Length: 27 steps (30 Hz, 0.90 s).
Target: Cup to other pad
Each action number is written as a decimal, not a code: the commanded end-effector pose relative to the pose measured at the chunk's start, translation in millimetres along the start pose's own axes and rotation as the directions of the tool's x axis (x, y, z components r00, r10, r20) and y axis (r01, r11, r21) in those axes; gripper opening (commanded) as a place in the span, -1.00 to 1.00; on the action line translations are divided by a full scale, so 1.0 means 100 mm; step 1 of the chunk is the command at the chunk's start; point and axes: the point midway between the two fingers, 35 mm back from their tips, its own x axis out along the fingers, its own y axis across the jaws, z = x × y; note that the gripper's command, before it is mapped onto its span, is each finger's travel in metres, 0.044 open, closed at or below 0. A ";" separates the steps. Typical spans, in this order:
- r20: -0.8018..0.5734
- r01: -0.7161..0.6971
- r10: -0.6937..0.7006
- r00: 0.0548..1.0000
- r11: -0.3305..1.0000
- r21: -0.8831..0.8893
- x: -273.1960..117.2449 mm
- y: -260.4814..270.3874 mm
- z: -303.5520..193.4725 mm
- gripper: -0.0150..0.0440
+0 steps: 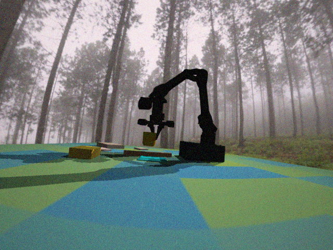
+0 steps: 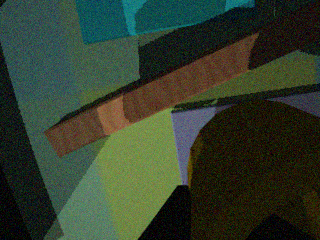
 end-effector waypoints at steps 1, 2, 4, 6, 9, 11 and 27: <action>0.005 0.004 -0.004 1.000 1.000 0.005 0.00 0.03 0.08 -0.49; 0.005 0.004 -0.004 1.000 1.000 0.004 -0.01 0.04 0.10 -0.49; 0.006 0.004 -0.004 1.000 1.000 0.004 -0.01 0.05 0.14 -0.49; 0.006 0.004 -0.004 1.000 1.000 0.004 -0.01 0.07 0.18 -0.49; 0.007 0.004 -0.004 1.000 1.000 0.004 -0.01 0.09 0.24 -0.49; 0.007 0.003 -0.003 1.000 1.000 0.004 -0.01 0.11 0.28 -0.49; 0.010 0.003 -0.003 1.000 1.000 0.004 -0.02 0.22 0.57 -0.49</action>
